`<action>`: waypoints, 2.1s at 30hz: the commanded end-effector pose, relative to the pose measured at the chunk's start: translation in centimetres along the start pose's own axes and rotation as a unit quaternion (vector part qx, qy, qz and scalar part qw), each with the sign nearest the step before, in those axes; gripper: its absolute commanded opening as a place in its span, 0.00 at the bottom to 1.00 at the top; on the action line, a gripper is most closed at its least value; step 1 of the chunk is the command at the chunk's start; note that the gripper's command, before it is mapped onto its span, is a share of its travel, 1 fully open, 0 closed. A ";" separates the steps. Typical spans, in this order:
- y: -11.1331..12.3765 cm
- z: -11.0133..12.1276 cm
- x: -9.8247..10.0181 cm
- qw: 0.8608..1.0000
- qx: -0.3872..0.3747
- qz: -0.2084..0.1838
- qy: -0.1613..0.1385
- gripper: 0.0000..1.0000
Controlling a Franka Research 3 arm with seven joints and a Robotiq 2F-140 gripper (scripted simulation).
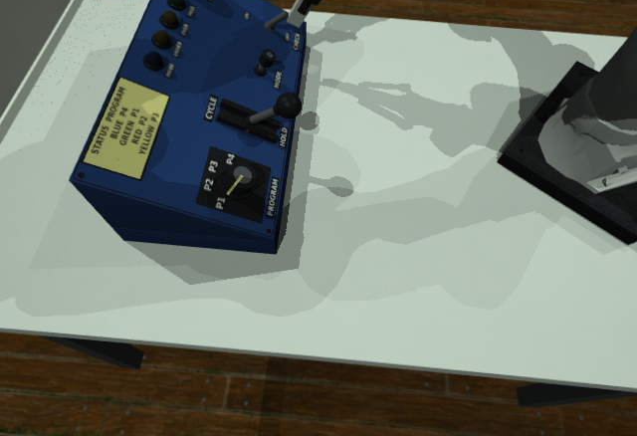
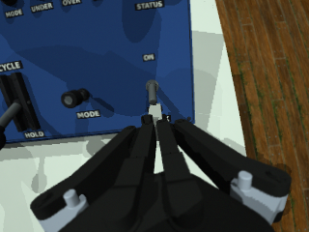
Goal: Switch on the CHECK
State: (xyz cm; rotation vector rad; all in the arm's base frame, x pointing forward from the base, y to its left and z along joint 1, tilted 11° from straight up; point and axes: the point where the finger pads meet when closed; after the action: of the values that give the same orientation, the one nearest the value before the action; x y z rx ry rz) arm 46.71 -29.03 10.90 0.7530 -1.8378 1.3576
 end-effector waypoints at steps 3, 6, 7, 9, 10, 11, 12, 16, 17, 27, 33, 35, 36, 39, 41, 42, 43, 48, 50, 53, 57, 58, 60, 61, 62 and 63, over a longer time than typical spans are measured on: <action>-0.3 -0.1 0.0 1.000 -0.012 -0.002 -0.002 0.00; -0.6 -0.1 0.0 1.000 -0.012 -0.002 -0.002 0.00; -0.7 -0.2 0.0 1.000 -0.012 -0.002 -0.002 0.00; -0.9 -0.2 0.0 1.000 -0.012 -0.002 -0.002 0.00; -0.9 -0.2 0.0 1.000 -0.012 -0.002 -0.002 0.00; -1.0 -0.2 0.0 1.000 -0.012 -0.002 -0.002 0.00; -1.1 -0.2 0.0 1.000 -0.012 -0.002 -0.002 0.00; -1.4 -0.2 0.0 1.000 -0.012 -0.002 -0.002 0.00; -1.4 -0.2 0.0 1.000 -0.012 -0.002 -0.002 0.00; -2.0 -0.2 0.0 1.000 -0.012 -0.002 -0.002 0.00; -2.2 -0.2 0.0 1.000 -0.012 -0.002 -0.002 0.00; -2.2 -0.2 0.0 1.000 -0.012 -0.002 -0.002 0.00; -2.2 -0.3 0.0 1.000 -0.012 -0.002 -0.002 0.00; -2.2 -0.3 0.0 1.000 -0.012 -0.002 -0.002 0.00; -2.3 -0.3 0.0 1.000 -0.012 -0.002 -0.002 0.00; -2.3 -0.3 0.0 1.000 -0.012 -0.002 -0.002 0.00; -2.3 -0.3 0.0 1.000 -0.012 -0.002 -0.002 0.00; -2.3 -0.3 0.0 1.000 -0.012 -0.002 -0.002 0.00; -2.3 -0.3 0.0 1.000 -0.012 -0.002 -0.002 0.00; -2.3 -0.3 0.0 1.000 -0.012 -0.002 -0.002 0.00; -2.3 -0.3 0.0 1.000 -0.012 -0.002 -0.002 0.00; -2.2 -0.3 0.0 1.000 -0.012 -0.002 -0.002 0.00; -2.1 -0.2 0.0 1.000 -0.012 -0.002 -0.002 0.00; -2.0 -0.2 0.0 1.000 -0.012 -0.002 -0.002 0.00; -1.9 -0.2 0.0 1.000 -0.012 -0.002 -0.002 0.00; -1.7 -0.2 0.0 1.000 -0.012 -0.002 -0.002 0.00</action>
State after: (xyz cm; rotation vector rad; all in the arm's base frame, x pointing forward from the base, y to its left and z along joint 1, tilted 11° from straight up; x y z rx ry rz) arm 48.40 -29.34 12.02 0.7453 -1.8526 1.3288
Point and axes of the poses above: the point where the finger pads meet when closed, its own x axis back along the fingers, its own z axis across the jaws, y = z × x, and after that the axes turned 5 degrees about -x, right-handed
